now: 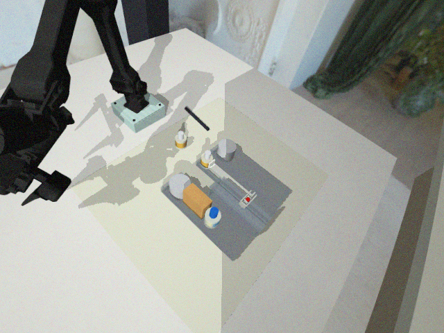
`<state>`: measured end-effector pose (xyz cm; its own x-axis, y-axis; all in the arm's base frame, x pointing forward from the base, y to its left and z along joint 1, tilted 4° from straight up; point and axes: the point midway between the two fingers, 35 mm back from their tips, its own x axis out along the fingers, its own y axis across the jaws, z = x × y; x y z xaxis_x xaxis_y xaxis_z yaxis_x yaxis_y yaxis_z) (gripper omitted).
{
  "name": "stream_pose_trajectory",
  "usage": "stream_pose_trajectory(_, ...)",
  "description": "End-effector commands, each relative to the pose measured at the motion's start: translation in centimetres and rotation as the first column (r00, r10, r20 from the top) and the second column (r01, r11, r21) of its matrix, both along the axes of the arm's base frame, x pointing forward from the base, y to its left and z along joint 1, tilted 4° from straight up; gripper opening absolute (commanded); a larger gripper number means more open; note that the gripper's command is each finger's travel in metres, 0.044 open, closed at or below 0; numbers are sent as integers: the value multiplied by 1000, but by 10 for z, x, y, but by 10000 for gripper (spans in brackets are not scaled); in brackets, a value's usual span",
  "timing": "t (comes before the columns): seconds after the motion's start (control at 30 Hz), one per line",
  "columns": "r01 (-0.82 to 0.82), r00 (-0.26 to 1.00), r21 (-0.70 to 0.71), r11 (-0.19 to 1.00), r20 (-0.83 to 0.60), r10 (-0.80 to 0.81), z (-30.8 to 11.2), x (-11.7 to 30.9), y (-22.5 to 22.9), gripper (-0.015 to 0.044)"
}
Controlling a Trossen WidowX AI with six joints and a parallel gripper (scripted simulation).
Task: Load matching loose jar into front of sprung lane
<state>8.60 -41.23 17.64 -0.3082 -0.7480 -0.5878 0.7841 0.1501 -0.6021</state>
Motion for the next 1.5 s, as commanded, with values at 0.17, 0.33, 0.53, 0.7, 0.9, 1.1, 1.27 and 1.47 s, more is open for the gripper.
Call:
stream_pose_trajectory(0.17, -339, 940, 213, 916, 125, 319, -33, 111, 104, 440)
stream_pose_trajectory(0.33, -498, 867, 345, 796, 192, 459, -49, 148, 183, 440)
stream_pose_trajectory(0.53, -619, 772, 510, 598, 253, 583, -66, 159, 283, 440)
stream_pose_trajectory(0.7, -643, 700, 646, 412, 276, 659, -75, 140, 363, 440)
stream_pose_trajectory(0.9, -627, 669, 707, 327, 275, 690, -78, 129, 396, 440)
stream_pose_trajectory(1.1, -627, 669, 707, 327, 275, 690, -105, 130, 394, 440)
stream_pose_trajectory(1.27, -627, 669, 707, 327, 275, 690, -113, 130, 394, 440)
stream_pose_trajectory(1.47, -627, 669, 707, 327, 275, 690, -128, 130, 392, 440)
